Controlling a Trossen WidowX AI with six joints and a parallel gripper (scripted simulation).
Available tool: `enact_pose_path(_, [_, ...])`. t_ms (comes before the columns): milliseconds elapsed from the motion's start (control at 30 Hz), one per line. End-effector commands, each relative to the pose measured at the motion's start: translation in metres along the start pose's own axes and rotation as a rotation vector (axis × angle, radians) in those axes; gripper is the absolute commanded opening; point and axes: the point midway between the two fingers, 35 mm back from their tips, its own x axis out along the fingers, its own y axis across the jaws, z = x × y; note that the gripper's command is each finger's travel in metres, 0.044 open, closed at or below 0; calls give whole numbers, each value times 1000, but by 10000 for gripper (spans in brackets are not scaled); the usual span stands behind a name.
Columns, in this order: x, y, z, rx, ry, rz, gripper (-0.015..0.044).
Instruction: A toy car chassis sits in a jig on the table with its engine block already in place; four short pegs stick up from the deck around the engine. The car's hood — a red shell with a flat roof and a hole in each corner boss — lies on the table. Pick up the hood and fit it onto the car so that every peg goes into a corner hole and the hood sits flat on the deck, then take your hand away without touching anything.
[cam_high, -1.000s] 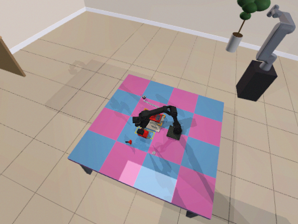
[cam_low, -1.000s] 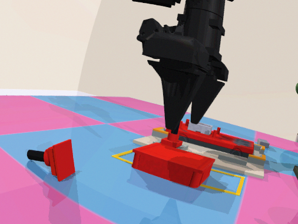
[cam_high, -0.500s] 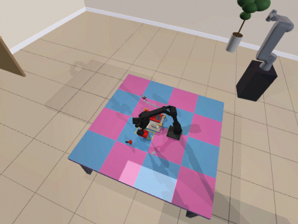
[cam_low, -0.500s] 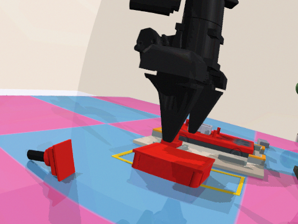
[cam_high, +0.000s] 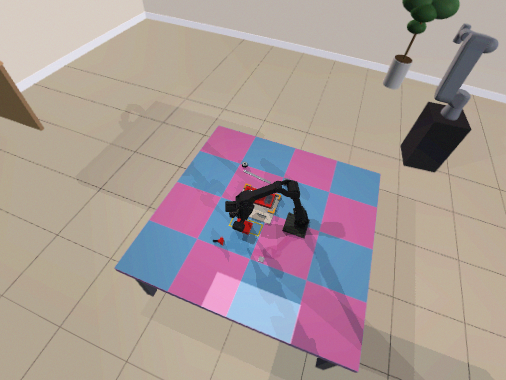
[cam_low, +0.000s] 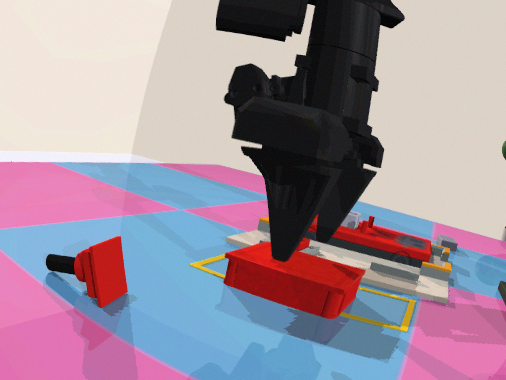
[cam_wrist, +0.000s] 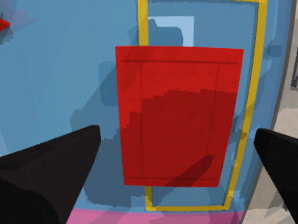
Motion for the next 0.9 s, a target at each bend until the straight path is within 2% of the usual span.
enact_pose_path(0, [5, 0, -1, 3, 3, 3, 440])
enact_pose_path(867, [18, 0, -1, 3, 3, 3, 440])
